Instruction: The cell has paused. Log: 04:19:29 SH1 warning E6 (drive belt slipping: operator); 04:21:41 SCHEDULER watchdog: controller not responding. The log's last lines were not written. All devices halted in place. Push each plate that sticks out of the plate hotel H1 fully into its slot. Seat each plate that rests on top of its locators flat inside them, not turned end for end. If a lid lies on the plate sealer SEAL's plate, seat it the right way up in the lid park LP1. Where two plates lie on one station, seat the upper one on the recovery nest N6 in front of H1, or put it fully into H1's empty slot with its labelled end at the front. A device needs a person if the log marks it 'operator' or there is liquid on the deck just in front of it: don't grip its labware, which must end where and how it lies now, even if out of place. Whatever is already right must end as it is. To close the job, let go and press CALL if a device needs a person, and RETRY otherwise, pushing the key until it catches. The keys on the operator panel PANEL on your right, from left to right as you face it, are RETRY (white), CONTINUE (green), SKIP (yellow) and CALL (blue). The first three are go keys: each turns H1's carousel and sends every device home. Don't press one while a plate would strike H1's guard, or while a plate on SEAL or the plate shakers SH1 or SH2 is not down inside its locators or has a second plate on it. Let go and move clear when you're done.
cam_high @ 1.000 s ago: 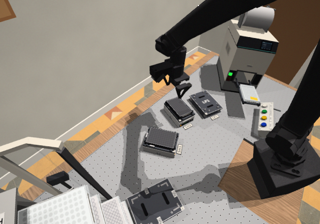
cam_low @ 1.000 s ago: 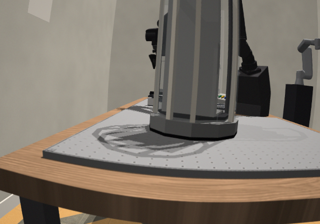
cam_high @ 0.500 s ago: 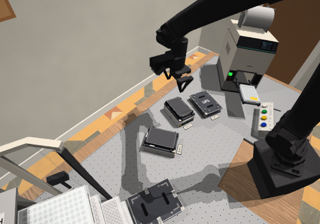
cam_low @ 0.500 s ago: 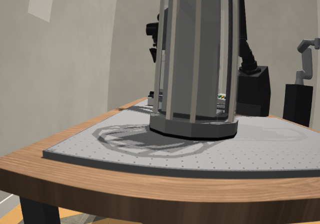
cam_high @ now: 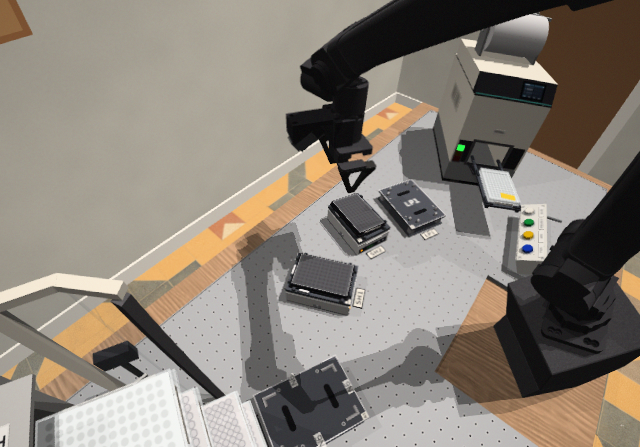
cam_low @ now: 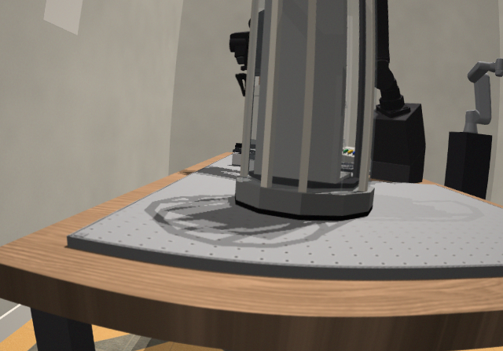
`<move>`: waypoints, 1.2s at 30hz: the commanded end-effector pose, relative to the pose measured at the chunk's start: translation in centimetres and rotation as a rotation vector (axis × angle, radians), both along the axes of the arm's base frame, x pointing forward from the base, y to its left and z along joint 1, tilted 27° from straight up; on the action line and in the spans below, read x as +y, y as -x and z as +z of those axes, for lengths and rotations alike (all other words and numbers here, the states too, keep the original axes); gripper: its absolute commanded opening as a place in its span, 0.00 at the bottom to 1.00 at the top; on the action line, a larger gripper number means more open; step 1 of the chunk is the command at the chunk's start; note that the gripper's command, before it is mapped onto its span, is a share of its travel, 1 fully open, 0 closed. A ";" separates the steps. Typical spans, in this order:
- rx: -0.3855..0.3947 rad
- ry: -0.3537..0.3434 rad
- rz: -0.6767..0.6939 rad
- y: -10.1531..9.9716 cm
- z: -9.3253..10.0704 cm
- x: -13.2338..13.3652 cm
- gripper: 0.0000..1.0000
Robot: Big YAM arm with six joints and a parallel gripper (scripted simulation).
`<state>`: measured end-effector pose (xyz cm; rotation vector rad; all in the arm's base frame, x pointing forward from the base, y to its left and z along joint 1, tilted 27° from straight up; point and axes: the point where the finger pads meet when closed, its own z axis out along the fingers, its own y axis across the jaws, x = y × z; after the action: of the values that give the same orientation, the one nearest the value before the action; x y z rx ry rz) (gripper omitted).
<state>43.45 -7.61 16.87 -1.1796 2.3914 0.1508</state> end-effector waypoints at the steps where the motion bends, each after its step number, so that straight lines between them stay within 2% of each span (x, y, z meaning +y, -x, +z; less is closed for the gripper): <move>1: 0.022 -0.051 -0.178 0.2 1.2 1.1 1.00; 4: 0.051 -0.089 -0.266 0.4 1.4 2.0 1.00; 6: 0.051 -0.089 -0.266 0.4 1.4 2.0 1.00; 21: 0.195 -0.282 -0.706 1.6 2.5 6.8 1.00; 25: 0.211 -0.302 -0.753 1.7 2.6 7.4 1.00; 32: 0.137 -0.208 -0.528 2.7 2.9 9.5 1.00; 36: 0.137 -0.209 -0.527 3.3 3.0 10.7 1.00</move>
<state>40.34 2.36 18.93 -0.3861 2.6803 0.3284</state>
